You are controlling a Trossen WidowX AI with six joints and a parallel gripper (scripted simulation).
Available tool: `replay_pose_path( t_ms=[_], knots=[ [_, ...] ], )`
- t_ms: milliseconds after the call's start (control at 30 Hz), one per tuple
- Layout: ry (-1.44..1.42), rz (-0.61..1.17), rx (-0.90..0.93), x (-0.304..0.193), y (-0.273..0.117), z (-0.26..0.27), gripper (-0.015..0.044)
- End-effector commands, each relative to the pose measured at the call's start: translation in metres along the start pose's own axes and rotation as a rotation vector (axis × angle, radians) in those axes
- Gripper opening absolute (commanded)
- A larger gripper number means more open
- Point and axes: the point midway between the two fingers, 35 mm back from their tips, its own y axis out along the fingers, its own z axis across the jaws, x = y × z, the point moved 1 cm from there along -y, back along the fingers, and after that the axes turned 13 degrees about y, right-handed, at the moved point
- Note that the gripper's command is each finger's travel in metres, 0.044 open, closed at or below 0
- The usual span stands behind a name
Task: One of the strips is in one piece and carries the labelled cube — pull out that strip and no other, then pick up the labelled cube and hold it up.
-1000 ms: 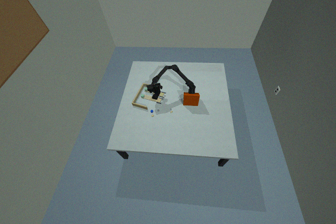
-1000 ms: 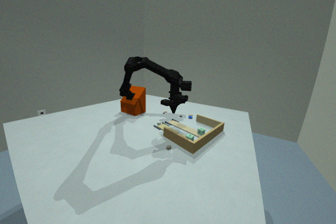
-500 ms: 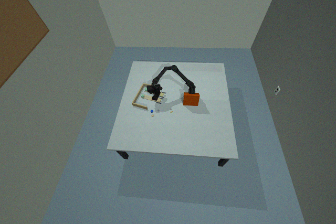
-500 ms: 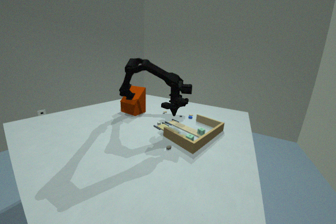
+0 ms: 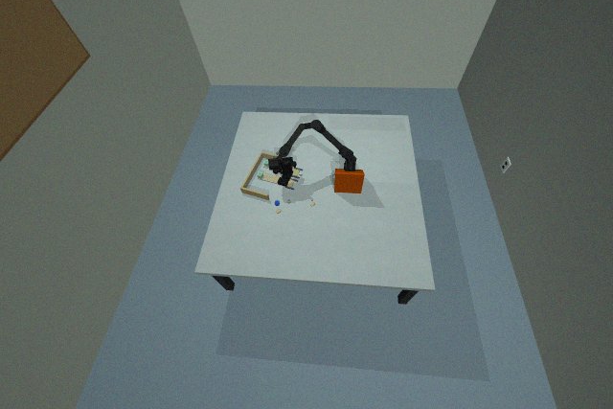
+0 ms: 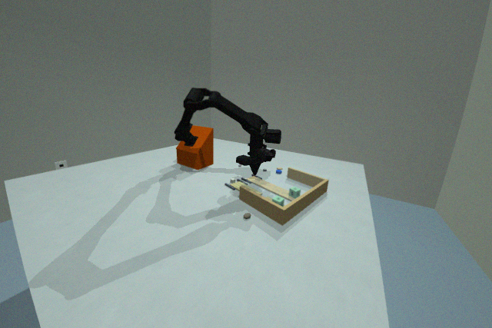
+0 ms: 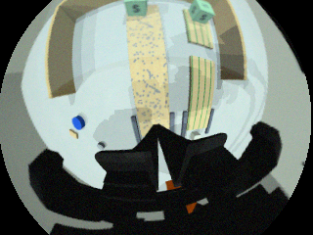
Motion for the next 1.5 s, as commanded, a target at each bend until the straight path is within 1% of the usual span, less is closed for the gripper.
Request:
replay_pose_path(
  t_ms=[0, 367, 1467],
  knots=[
    [-0.011, -0.001, -0.007, -0.002, 0.007, 0.001, 0.0000],
    [-0.011, -0.002, -0.009, -0.003, 0.024, 0.000, 0.0000],
    [-0.011, -0.002, -0.009, -0.004, 0.026, 0.002, 0.0000]
  ],
)
